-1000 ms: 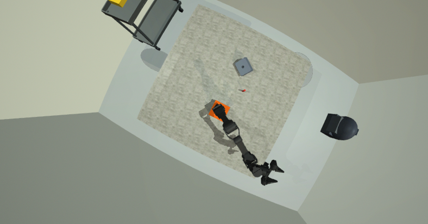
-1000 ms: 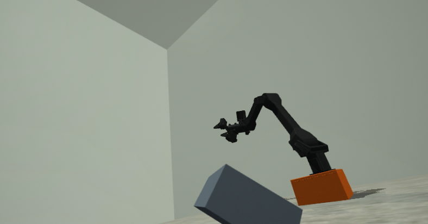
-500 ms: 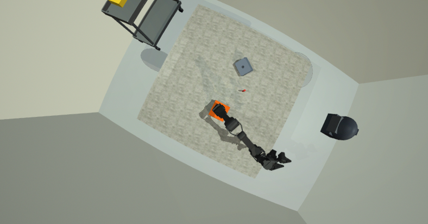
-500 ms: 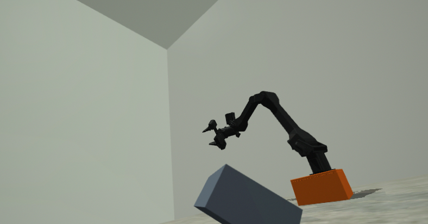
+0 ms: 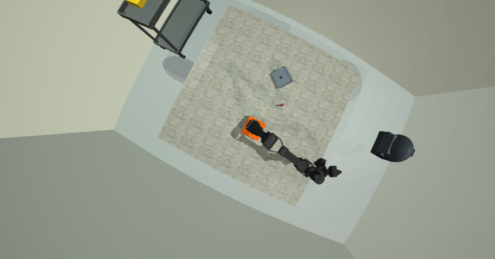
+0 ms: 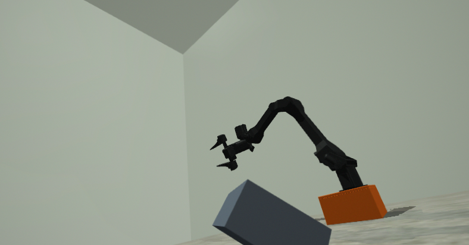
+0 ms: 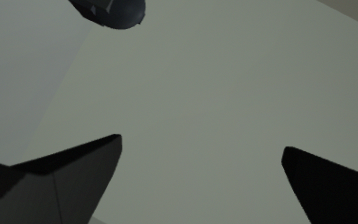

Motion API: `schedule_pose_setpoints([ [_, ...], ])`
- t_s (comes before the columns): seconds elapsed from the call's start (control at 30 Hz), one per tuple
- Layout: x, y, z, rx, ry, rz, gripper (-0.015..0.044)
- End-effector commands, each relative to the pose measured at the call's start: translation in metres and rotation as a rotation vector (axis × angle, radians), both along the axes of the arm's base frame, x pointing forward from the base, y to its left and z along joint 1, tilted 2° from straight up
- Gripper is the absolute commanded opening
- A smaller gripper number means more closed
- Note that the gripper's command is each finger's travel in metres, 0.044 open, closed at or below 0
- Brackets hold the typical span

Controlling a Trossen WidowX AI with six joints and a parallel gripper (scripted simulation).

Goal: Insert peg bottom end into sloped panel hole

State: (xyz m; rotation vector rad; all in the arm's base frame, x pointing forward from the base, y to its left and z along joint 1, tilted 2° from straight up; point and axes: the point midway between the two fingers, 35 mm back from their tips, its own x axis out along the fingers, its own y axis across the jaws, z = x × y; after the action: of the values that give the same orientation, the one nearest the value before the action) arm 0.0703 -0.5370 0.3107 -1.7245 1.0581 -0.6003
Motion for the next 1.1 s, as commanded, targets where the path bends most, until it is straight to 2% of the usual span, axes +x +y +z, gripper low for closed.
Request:
schedule_pose_setpoints([
  [0.0,0.018,0.006,-0.011,0.080,-0.054,0.012,0.0440],
  [0.53,0.107,0.044,-0.062,0.473,-0.260,0.051,0.0440],
  [1.07,0.178,0.109,-0.112,0.861,-0.377,0.009,0.0440],
])
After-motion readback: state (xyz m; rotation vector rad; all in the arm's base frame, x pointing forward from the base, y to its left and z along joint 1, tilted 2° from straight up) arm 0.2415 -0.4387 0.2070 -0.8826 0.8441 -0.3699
